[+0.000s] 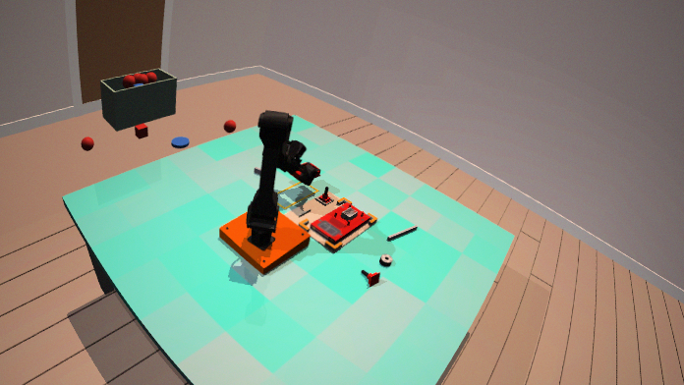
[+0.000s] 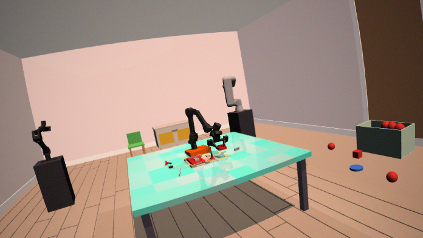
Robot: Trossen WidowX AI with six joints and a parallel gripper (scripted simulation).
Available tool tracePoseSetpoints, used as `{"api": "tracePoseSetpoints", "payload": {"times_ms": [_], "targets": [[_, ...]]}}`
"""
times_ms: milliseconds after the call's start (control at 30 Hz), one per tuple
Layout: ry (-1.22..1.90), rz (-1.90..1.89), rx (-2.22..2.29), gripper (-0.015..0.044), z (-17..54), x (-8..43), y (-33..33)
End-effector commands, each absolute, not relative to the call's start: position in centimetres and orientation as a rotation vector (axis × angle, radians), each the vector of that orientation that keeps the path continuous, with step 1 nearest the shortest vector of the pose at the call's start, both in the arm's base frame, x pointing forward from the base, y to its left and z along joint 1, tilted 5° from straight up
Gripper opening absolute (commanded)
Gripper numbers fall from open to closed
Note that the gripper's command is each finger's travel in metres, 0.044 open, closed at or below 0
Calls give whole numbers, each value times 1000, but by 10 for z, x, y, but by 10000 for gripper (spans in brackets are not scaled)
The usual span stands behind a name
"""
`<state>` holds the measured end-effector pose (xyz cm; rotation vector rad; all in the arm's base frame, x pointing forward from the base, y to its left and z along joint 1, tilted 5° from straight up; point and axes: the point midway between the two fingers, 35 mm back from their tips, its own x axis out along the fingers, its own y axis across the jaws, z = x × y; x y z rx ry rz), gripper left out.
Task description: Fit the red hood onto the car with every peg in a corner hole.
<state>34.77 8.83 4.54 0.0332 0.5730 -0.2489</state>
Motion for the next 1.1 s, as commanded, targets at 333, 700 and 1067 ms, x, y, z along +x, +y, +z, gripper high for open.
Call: {"api": "tracePoseSetpoints", "payload": {"times_ms": [333, 700, 1067], "targets": [[572, -225, -28, 0, 49, 349, 89], [594, -164, -233, 0, 48, 349, 89], [611, -101, -437, 0, 48, 348, 89]]}}
